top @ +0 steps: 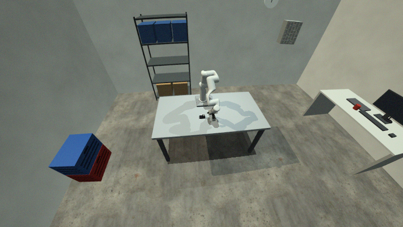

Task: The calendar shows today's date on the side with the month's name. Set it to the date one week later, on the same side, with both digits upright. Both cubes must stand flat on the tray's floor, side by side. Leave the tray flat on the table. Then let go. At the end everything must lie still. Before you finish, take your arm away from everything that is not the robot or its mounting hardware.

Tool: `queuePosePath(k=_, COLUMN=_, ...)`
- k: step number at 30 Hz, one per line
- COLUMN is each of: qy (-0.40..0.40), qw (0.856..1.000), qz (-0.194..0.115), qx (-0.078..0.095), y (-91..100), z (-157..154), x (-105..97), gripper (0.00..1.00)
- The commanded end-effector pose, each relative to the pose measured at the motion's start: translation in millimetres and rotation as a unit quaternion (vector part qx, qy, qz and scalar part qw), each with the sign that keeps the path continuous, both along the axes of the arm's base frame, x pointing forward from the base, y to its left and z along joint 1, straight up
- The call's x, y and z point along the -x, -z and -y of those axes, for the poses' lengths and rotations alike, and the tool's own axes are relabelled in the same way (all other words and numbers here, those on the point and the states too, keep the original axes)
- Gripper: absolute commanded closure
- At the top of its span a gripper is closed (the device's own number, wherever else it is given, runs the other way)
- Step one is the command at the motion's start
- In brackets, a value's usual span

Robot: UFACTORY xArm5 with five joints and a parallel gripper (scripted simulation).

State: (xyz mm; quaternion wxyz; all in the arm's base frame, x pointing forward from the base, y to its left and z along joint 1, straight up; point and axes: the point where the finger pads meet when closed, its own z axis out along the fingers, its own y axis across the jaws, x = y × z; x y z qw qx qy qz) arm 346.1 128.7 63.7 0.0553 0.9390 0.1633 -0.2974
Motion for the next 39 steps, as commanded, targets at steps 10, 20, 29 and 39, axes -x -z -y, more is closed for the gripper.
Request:
queuePosePath(k=10, qy=0.0, qw=1.0, qz=0.001, qx=-0.001, y=18.6, z=0, x=-1, gripper=0.71)
queuePosePath(k=20, qy=0.0, qw=1.0, qz=0.001, qx=-0.001, y=34.0, z=0, x=-1, gripper=0.71)
queuePosePath(k=29, qy=0.0, qw=1.0, qz=0.001, qx=-0.001, y=43.0, z=0, x=-1, gripper=0.71)
queuePosePath(k=39, qy=0.0, qw=1.0, qz=0.001, qx=-0.001, y=48.9, z=0, x=-1, gripper=0.71)
